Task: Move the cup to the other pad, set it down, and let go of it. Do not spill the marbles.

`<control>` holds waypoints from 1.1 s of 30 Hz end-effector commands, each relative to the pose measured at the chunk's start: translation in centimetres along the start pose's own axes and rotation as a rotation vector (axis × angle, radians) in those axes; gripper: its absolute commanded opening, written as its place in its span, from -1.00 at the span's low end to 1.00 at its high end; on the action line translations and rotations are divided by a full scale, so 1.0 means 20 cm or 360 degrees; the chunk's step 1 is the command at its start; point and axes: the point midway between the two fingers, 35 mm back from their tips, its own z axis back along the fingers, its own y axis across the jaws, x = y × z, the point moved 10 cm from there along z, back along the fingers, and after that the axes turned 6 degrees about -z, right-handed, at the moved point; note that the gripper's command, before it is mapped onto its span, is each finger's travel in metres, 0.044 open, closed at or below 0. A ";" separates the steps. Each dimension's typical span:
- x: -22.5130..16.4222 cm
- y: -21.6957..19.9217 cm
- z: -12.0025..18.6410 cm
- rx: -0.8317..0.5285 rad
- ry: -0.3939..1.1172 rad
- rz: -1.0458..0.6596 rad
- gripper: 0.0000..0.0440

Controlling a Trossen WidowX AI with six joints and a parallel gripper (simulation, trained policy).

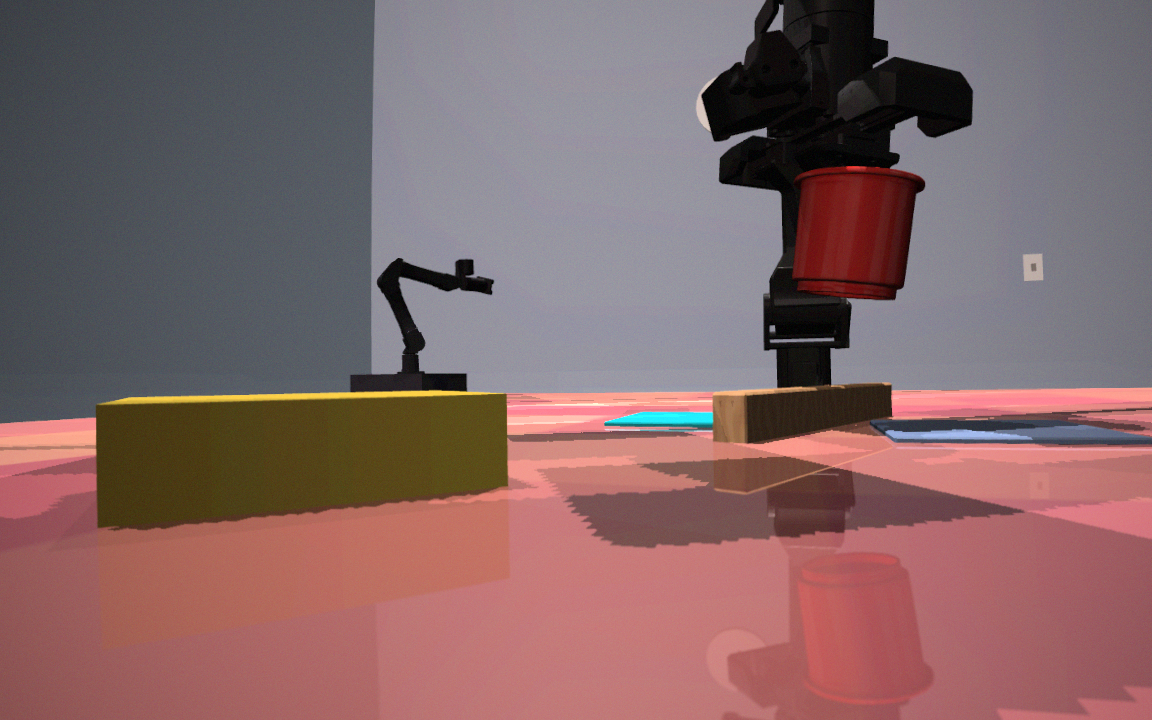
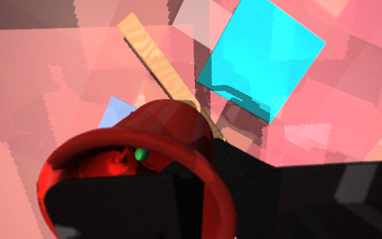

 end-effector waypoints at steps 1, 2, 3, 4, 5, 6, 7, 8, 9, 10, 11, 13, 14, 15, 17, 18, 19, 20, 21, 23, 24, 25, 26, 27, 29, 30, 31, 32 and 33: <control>0.05 -0.04 0.02 0.0050 -0.0018 -0.0057 -1.00; 0.06 -0.05 0.03 0.0057 -0.0023 -0.0070 -1.00; 0.07 -0.06 0.03 0.0064 -0.0027 -0.0082 -1.00; 0.08 -0.07 0.03 0.0071 -0.0032 -0.0094 -1.00; 0.10 -0.07 0.03 0.0078 -0.0036 -0.0106 -1.00; 0.11 -0.08 0.03 0.0084 -0.0041 -0.0118 -1.00; 0.12 -0.09 0.03 0.0090 -0.0045 -0.0129 -1.00; 0.13 -0.10 0.03 0.0096 -0.0049 -0.0140 -1.00; 0.14 -0.11 0.03 0.0102 -0.0053 -0.0151 -1.00; 0.15 -0.12 0.03 0.0107 -0.0057 -0.0162 -1.00; 0.16 -0.13 0.03 0.0112 -0.0062 -0.0173 -1.00; 0.18 -0.15 0.02 0.0121 -0.0069 -0.0194 -1.00; 0.19 -0.16 0.02 0.0125 -0.0073 -0.0204 -1.00; 0.20 -0.17 0.02 0.0129 -0.0077 -0.0214 -1.00; 0.21 -0.19 0.01 0.0135 -0.0084 -0.0234 -1.00; 0.22 -0.19 0.01 0.0138 -0.0087 -0.0244 -1.00; 0.23 -0.20 0.00 0.0141 -0.0091 -0.0253 -1.00; 0.24 -0.21 0.00 0.0143 -0.0094 -0.0263 -1.00; 0.24 -0.22 -0.01 0.0145 -0.0097 -0.0272 -1.00; 0.26 -0.24 -0.02 0.0149 -0.0103 -0.0290 -1.00; 0.26 -0.24 -0.02 0.0151 -0.0106 -0.0299 -1.00; 0.27 -0.25 -0.03 0.0152 -0.0108 -0.0308 -1.00; 0.27 -0.26 -0.04 0.0153 -0.0111 -0.0316 -1.00; 0.28 -0.27 -0.05 0.0154 -0.0113 -0.0325 -1.00; 0.29 -0.28 -0.06 0.0156 -0.0117 -0.0341 -1.00; 0.29 -0.29 -0.07 0.0157 -0.0119 -0.0349 -1.00; 0.30 -0.30 -0.08 0.0157 -0.0120 -0.0356 -1.00; 0.30 -0.30 -0.09 0.0158 -0.0122 -0.0364 -1.00; 0.30 -0.31 -0.10 0.0158 -0.0123 -0.0371 -1.00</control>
